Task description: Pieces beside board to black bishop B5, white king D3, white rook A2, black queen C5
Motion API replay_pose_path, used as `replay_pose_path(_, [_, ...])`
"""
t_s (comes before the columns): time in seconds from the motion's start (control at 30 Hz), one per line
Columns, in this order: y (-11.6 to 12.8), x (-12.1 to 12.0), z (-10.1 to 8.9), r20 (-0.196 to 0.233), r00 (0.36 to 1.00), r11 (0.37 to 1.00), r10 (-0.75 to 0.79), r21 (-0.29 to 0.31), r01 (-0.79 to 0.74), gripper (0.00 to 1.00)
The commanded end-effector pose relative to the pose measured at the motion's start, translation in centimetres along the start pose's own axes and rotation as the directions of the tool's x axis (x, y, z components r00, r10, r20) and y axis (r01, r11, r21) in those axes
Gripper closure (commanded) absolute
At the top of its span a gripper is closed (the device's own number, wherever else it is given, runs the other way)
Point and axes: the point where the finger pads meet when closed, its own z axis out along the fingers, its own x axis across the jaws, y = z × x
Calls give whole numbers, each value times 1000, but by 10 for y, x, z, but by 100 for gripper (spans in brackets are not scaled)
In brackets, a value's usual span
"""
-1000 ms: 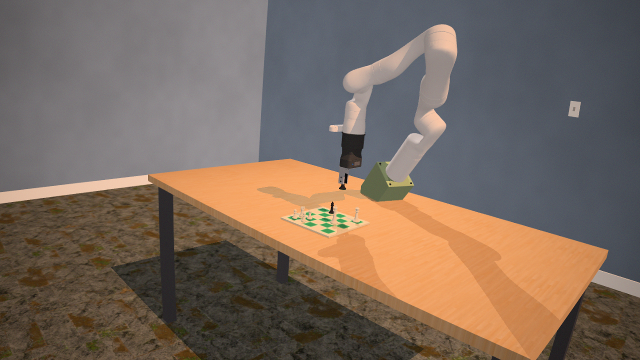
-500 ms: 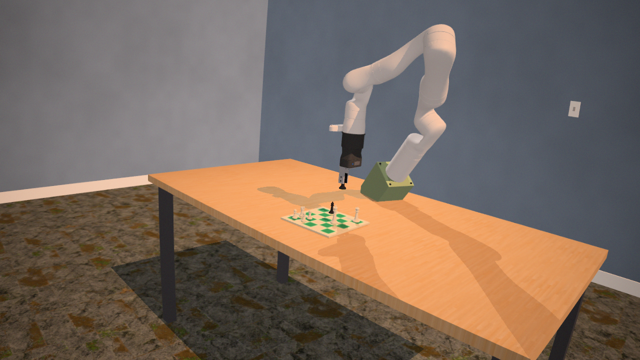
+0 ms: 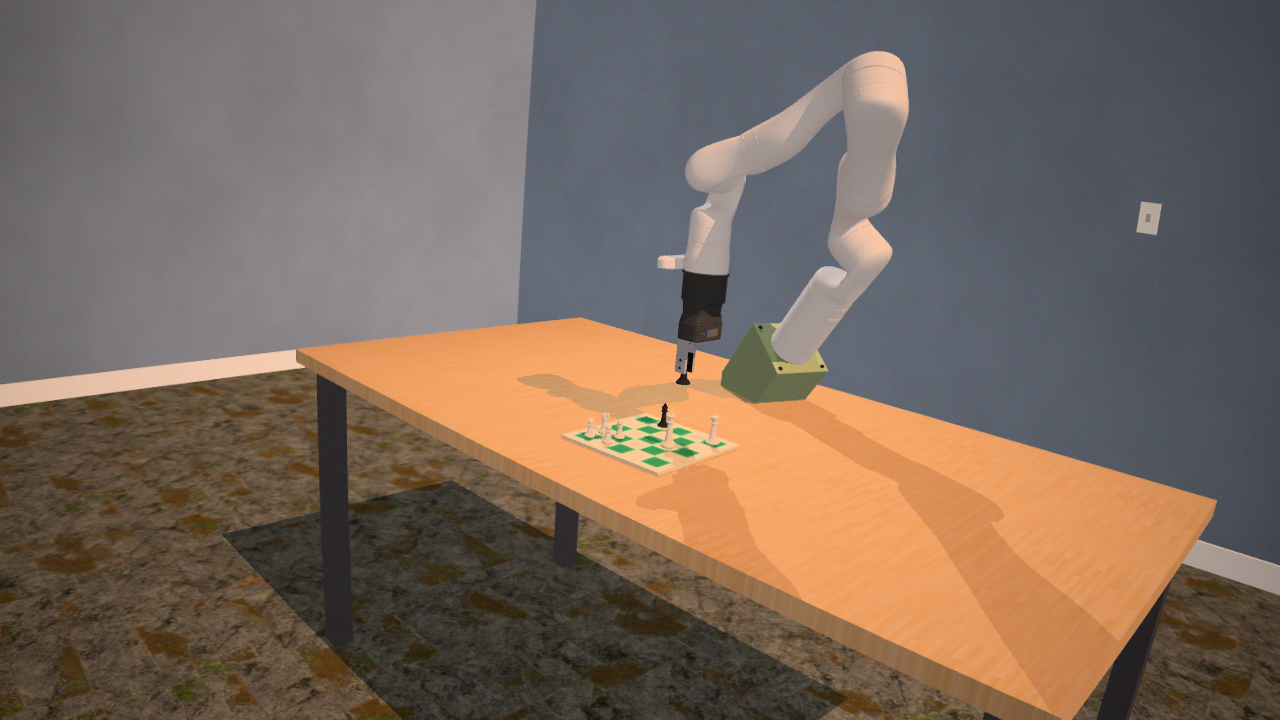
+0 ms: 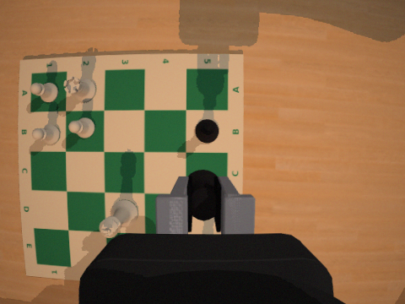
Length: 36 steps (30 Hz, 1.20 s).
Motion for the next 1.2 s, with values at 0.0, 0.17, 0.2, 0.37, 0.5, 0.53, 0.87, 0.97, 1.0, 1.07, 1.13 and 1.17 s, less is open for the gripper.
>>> replay_pose_path(0.0, [0,3,10,-8,1000,1000,3,-3,-3,100])
replay_pose_path(0.17, [0,3,34,-8,1000,1000,3,-3,-3,100])
replay_pose_path(0.2, [0,3,39,-8,1000,1000,3,-3,-3,100])
replay_pose_path(0.37, [0,3,62,-8,1000,1000,3,-3,-3,100])
replay_pose_path(0.5, [0,4,69,-8,1000,1000,3,-3,-3,100])
replay_pose_path(0.53, [0,4,73,-8,1000,1000,3,-3,-3,100])
replay_pose_path(0.87, [0,4,85,-8,1000,1000,3,-3,-3,100])
replay_pose_path(0.97, [0,4,85,-8,1000,1000,3,-3,-3,100])
replay_pose_path(1.0, [0,4,85,-8,1000,1000,3,-3,-3,100])
replay_pose_path(1.07, [0,4,85,-8,1000,1000,3,-3,-3,100])
replay_pose_path(1.13, [0,4,85,-8,1000,1000,3,-3,-3,100])
replay_pose_path(1.17, [0,4,85,-8,1000,1000,3,-3,-3,100])
